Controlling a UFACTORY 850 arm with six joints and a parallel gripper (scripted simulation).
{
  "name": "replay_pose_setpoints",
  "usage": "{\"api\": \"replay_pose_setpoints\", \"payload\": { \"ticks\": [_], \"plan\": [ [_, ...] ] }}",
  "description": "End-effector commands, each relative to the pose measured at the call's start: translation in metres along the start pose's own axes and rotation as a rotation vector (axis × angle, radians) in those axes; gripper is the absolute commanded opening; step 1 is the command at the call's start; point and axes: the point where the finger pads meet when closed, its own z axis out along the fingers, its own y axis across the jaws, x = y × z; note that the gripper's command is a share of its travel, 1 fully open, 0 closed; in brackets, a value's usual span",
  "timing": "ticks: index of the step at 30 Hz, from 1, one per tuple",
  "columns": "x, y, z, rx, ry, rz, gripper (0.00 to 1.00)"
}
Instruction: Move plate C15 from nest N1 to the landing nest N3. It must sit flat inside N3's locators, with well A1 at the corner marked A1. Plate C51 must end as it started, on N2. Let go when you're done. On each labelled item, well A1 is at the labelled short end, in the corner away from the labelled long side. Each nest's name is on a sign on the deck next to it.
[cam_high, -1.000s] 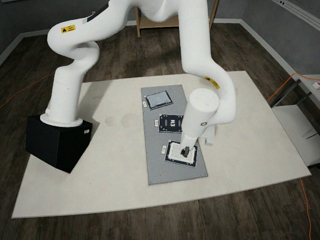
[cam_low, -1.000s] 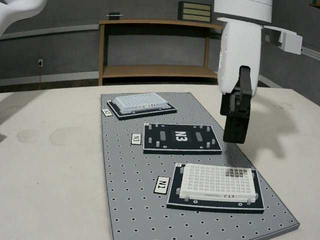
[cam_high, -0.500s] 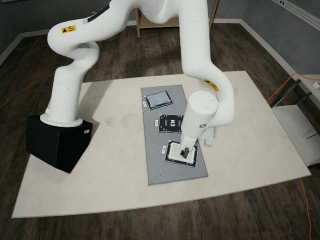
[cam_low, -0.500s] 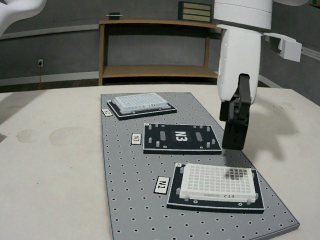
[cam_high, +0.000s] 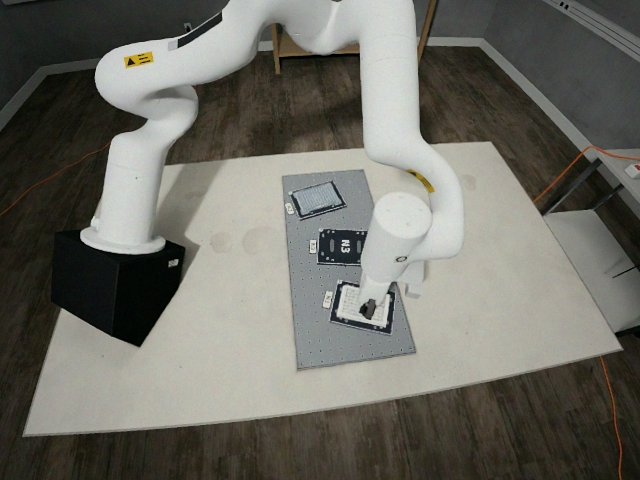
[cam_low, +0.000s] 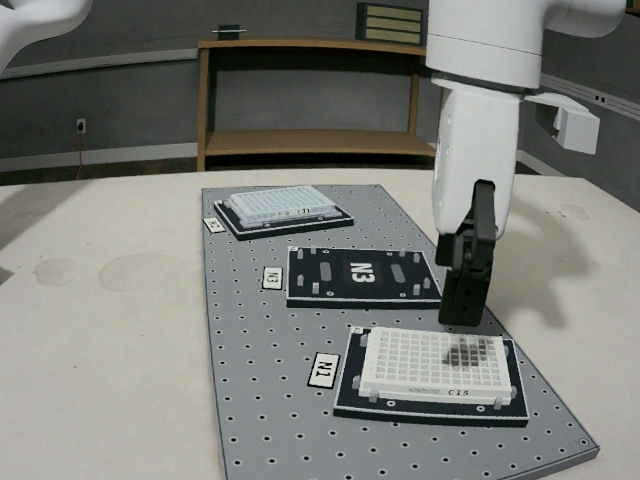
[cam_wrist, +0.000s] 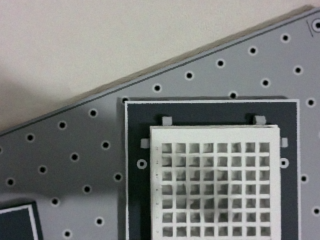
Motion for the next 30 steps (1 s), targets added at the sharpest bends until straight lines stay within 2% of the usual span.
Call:
{"api": "replay_pose_setpoints", "payload": {
  "ticks": [1,30],
  "plan": [
    [0.001,0.000,0.005,0.000,0.002,-0.001,1.00],
    [0.001,0.000,0.047,0.000,0.002,-0.001,1.00]
  ]
}}
